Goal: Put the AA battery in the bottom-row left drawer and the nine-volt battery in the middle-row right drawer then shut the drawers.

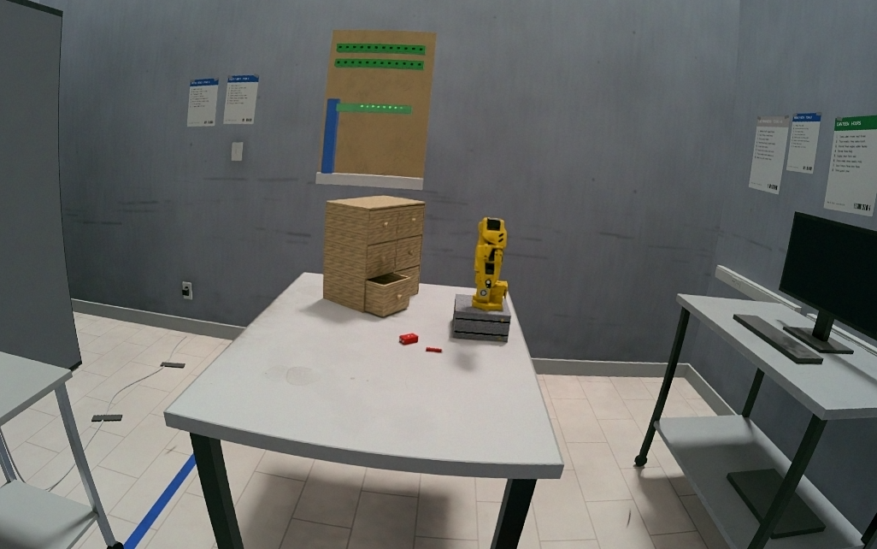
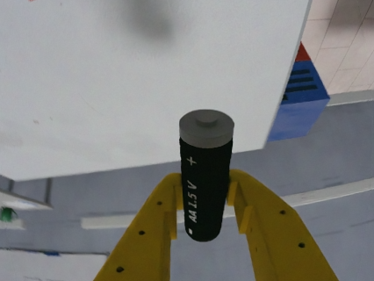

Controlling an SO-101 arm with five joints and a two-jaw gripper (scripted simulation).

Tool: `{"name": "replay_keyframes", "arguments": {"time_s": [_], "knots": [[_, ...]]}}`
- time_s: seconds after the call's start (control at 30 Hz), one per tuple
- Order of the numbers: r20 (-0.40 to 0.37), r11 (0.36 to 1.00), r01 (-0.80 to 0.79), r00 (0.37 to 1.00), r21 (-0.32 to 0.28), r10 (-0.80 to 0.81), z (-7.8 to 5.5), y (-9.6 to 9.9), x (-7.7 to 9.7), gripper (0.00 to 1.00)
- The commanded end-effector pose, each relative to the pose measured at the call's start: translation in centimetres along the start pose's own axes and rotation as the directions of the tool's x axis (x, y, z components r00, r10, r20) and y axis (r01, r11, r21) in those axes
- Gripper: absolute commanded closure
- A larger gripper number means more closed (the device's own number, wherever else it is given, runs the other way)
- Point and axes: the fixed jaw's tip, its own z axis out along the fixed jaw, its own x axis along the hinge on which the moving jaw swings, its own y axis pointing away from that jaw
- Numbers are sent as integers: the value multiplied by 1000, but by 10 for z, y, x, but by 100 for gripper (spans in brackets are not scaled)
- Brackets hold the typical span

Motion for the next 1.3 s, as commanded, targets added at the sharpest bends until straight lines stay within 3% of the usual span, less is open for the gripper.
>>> {"name": "replay_keyframes", "arguments": {"time_s": [0.0,0.87,1.27], "knots": [[-29,995,99,995,7,-99,-6,-1,-3,100],[-29,995,99,995,7,-99,-6,-1,-3,100],[-54,974,-177,984,-139,171,-12,55,-5,100]]}}
